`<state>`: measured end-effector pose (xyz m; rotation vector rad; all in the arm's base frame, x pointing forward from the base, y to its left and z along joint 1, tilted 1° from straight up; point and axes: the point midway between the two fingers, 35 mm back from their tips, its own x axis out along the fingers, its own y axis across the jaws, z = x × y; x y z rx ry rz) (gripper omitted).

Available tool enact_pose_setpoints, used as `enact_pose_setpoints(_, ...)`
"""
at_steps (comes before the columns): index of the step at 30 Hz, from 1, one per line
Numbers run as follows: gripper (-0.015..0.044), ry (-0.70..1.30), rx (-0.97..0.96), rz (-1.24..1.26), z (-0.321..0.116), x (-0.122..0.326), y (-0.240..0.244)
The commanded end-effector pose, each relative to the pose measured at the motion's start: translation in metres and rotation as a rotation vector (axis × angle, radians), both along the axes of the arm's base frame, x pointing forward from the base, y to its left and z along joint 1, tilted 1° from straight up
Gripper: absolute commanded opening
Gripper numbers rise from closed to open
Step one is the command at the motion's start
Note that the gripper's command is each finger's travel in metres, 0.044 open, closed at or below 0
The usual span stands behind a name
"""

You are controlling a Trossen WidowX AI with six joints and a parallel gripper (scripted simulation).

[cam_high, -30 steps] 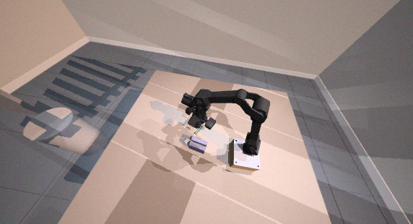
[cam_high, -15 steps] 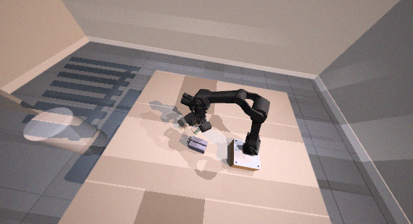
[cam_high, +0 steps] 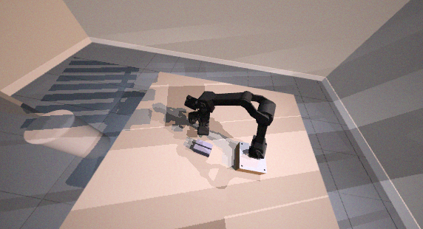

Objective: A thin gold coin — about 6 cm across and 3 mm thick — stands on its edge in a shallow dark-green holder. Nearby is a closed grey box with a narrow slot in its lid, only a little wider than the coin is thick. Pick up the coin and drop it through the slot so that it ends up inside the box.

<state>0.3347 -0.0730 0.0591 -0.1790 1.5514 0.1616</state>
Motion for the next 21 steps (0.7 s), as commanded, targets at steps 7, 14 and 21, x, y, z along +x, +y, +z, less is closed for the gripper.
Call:
enact_pose_setpoints(7, 0.0000, -0.008, 0.002, -0.302, 0.002, 0.003, 0.001)
enact_pose_setpoints(14, 0.0000, -0.008, 0.002, -0.307, 0.002, 0.002, 0.005)
enact_pose_setpoints(21, 0.0000, -0.007, 0.004, -0.308, 0.002, 0.000, 0.023)
